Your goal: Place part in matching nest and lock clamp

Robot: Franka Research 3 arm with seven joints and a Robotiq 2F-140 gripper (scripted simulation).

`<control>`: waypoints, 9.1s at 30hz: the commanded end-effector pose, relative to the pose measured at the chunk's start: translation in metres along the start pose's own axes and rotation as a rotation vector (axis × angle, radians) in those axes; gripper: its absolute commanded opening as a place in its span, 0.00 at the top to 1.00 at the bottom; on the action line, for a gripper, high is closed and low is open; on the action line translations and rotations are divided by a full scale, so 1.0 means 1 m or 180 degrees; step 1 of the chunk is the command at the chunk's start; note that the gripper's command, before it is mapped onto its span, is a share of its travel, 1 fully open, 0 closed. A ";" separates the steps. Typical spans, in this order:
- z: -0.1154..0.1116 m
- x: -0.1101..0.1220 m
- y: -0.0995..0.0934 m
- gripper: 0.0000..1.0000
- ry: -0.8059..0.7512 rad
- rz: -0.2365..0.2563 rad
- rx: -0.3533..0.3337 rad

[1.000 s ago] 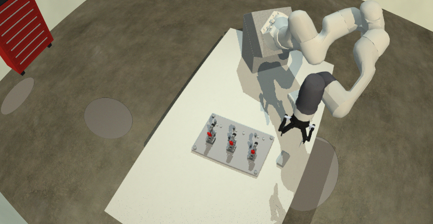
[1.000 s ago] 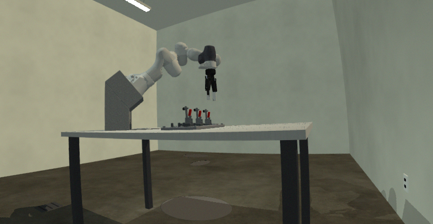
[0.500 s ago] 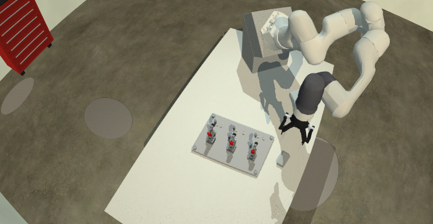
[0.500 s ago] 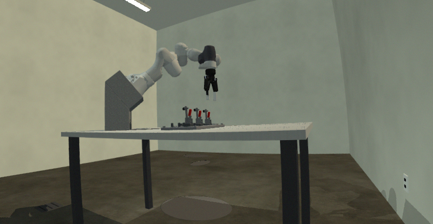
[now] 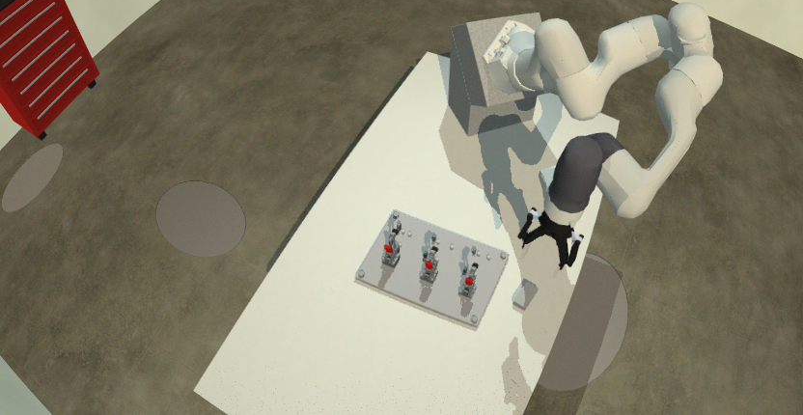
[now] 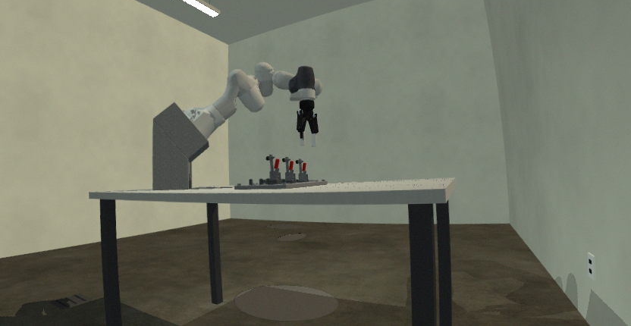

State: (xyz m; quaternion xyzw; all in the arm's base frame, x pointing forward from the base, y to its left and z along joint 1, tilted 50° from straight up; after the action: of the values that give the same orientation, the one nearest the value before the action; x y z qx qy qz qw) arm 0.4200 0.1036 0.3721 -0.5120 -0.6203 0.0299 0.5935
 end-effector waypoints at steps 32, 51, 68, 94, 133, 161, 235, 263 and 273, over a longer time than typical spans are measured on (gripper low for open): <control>0.001 0.003 0.000 0.42 0.0059 -0.0004 0.0005; 0.001 0.003 0.037 0.42 0.0059 -0.0004 0.0005; 0.001 0.003 0.106 0.42 0.0059 -0.0004 0.0005; 0.001 0.003 0.150 0.42 0.0059 -0.0004 0.0005; -0.001 0.002 0.175 0.42 0.0059 -0.0004 0.0005; -0.001 0.002 0.179 1.00 0.0059 -0.0004 0.0005; -0.001 0.002 0.099 1.00 0.0059 -0.0004 0.0005; -0.002 0.002 0.059 1.00 0.0059 -0.0004 0.0005; -0.002 0.002 0.059 1.00 0.0057 -0.0004 0.0005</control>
State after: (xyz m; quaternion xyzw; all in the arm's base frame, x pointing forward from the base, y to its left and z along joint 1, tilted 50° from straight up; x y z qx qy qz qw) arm 0.4584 0.1317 0.3358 -0.5122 -0.6171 0.0260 0.5968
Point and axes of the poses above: the point where the finger pads meet when closed, its own y axis out along the fingers, its own x axis across the jaws, z = x × y, the point moved 2 cm from there along -y, back along the fingers, and after that the axes turned 12 degrees about y, right-handed, at the moved point
